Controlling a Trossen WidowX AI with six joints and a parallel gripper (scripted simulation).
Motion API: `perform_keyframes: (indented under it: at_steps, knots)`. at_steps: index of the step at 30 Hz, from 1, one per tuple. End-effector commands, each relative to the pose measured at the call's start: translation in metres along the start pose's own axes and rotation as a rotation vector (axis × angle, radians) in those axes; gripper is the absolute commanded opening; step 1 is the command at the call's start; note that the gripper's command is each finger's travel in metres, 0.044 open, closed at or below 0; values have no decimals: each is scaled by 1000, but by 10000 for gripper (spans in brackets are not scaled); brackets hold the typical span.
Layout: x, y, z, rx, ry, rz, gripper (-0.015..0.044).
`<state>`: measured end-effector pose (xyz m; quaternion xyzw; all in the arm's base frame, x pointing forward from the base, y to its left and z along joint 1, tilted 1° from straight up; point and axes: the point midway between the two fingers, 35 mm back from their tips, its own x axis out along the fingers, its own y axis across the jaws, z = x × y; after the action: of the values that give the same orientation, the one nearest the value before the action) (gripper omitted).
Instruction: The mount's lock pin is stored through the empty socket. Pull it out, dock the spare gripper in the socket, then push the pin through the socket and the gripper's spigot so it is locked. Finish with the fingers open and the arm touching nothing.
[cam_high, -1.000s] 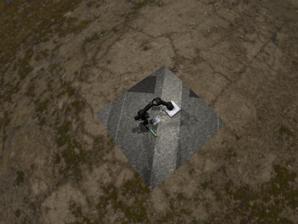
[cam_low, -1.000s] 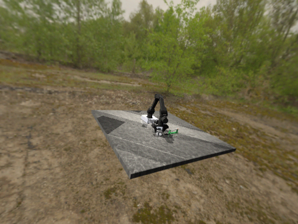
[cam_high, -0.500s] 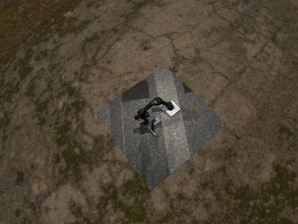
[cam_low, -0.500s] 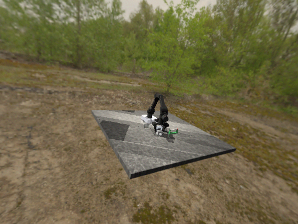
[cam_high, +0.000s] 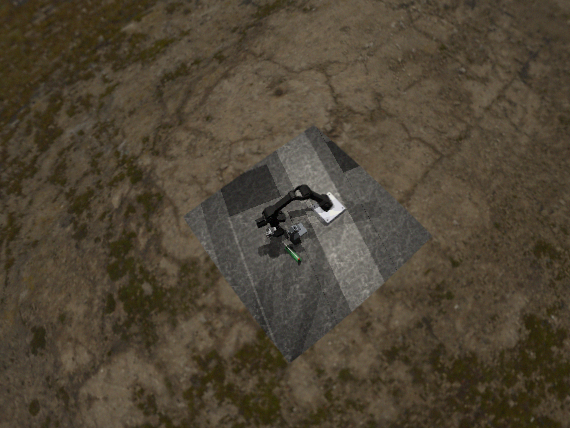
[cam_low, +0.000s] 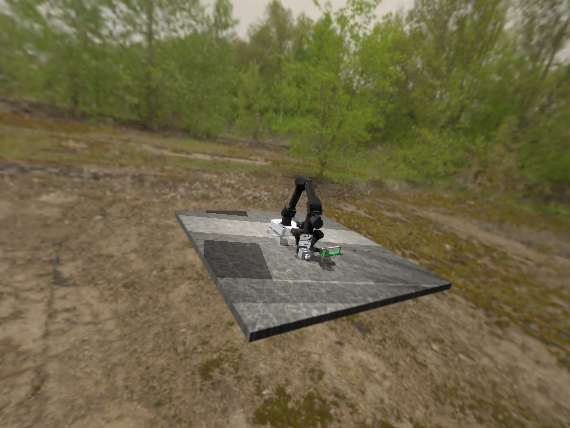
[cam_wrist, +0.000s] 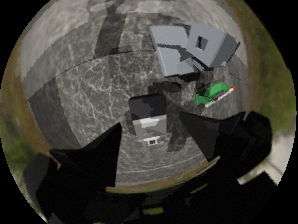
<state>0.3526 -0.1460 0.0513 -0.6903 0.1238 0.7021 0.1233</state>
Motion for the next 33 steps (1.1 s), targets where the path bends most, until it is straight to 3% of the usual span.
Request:
perform_keyframes:
  at_steps: [1, 16, 25, 29, 33]
  knots:
    - [1, 0, 0, 0, -2, 0, 440]
    - [0, 0, 0, 0, -2, 0, 440]
    - [-54, 0, 3, 0, -2, 0, 440]
    - [-59, 0, 4, 0, -2, 0, 440]
    - [-54, 0, 1, -244, 46, 5, 440]
